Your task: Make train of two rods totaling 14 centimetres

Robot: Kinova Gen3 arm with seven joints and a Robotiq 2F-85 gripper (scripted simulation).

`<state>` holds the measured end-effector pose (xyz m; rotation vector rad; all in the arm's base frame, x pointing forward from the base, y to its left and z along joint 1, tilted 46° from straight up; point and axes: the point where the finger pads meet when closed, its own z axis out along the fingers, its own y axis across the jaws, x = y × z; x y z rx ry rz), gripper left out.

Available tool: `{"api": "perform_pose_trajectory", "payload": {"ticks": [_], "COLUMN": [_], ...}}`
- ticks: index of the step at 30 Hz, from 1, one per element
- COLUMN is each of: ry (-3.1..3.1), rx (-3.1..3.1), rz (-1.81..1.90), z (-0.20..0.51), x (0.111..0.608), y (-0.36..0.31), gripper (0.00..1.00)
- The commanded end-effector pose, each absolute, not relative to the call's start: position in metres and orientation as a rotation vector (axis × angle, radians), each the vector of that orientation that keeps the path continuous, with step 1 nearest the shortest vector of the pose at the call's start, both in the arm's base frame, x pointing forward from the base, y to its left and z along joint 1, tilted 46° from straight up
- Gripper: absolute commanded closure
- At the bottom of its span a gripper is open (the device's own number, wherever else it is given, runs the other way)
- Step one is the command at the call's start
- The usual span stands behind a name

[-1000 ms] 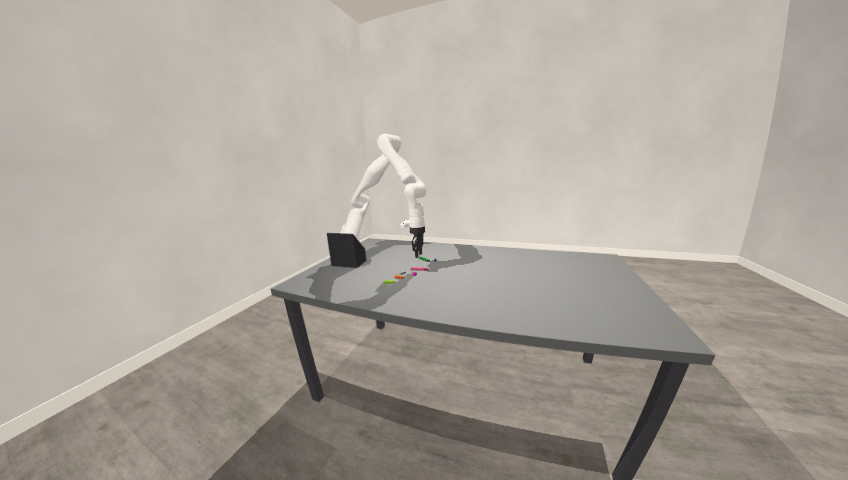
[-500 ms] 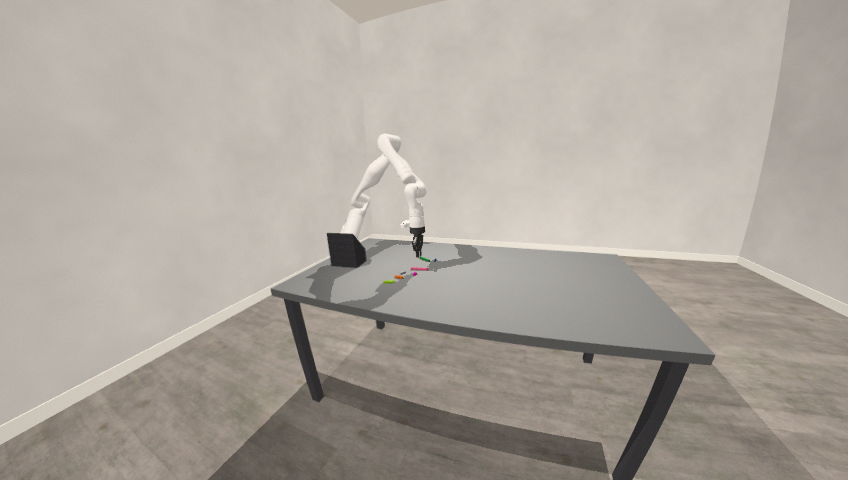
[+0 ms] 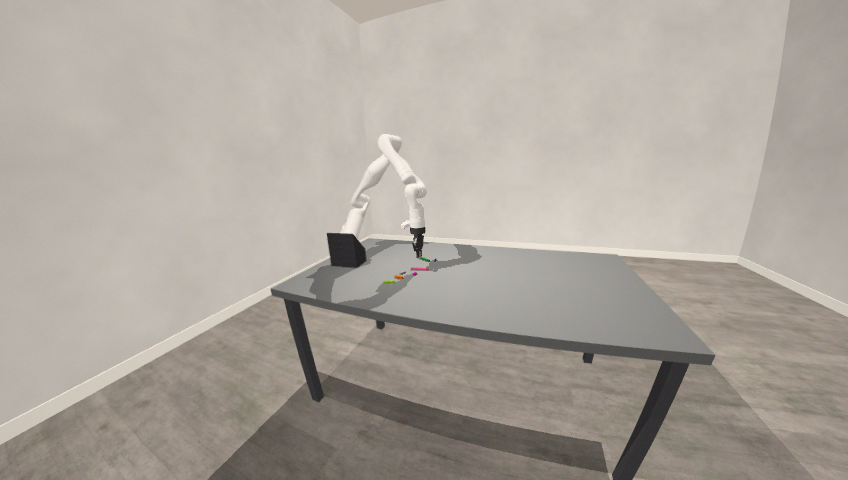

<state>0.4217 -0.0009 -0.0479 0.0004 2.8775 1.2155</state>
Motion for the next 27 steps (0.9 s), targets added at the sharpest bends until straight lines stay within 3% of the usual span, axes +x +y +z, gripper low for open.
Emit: {"api": "perform_pose_trajectory", "payload": {"ticks": [1,27], "ry": [2.875,2.876], "rx": [-0.020,-0.018], "rz": [1.215,1.217], "z": [-0.051,-0.074], "x": [0.421,0.421], "y": [0.004,0.027], "gripper": [0.76,0.76]}}
